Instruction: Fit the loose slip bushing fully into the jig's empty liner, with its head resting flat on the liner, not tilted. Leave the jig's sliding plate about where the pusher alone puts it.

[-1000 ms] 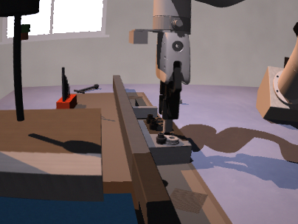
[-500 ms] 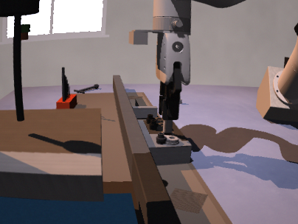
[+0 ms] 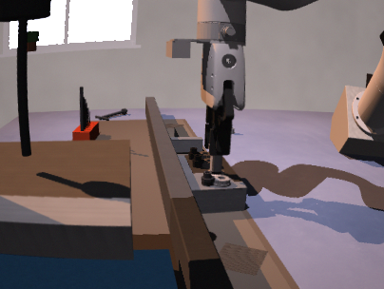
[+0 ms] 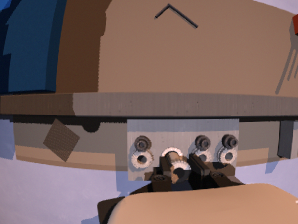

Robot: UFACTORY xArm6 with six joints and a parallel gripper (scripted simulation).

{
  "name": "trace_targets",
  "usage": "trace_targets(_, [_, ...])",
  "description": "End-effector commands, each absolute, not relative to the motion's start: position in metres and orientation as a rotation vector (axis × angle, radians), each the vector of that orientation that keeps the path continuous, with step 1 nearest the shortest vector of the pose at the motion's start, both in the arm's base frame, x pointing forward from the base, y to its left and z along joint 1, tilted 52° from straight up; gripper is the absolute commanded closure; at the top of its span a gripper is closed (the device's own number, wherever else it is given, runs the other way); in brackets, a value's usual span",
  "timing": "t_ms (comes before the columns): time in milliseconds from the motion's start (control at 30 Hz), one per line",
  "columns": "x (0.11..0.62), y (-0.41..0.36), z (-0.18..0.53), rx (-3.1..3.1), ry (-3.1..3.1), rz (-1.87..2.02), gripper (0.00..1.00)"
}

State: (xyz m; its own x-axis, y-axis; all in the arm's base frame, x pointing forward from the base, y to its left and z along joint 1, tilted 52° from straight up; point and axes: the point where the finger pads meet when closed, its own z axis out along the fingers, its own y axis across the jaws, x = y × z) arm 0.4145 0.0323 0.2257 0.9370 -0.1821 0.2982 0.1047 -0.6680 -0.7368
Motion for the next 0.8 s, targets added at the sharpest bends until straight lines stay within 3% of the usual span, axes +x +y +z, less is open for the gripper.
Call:
trace_targets(0, [0.4151, 0.0315, 0.2265, -2.26, 0.055, -0.448, 0.74])
trace_targets(767, [0.4158, 0.033, 0.2253, -2.26, 0.055, -0.448, 0.74])
